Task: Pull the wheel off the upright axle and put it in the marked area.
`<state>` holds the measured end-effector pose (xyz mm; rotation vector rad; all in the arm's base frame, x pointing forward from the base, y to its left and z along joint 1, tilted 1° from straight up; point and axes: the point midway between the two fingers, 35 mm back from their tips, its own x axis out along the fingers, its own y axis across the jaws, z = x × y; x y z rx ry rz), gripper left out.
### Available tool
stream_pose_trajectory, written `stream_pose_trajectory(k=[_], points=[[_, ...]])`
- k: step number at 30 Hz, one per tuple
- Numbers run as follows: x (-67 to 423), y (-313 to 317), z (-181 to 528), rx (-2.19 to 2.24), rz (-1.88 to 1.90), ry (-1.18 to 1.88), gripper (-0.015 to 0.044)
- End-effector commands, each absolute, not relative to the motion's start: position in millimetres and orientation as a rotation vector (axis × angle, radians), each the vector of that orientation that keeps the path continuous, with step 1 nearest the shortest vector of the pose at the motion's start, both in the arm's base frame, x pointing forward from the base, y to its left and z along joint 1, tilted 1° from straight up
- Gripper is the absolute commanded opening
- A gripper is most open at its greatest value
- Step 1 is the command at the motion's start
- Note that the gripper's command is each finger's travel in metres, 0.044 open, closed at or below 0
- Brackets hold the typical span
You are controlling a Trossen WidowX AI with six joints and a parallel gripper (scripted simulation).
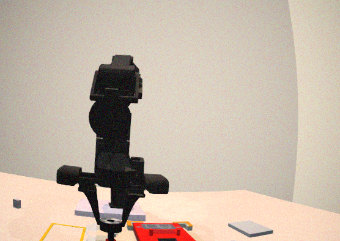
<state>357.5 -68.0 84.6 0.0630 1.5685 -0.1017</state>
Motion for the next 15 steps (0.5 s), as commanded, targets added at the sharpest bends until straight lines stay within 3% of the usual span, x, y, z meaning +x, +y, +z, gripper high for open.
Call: stream_pose_trajectory(k=[1, 15], points=[[359.0, -67.8, 91.6, 0.061, -0.098, 1.554, 0.0], [358.8, -67.7, 96.2, 0.061, -0.098, 1.552, 0.0]])
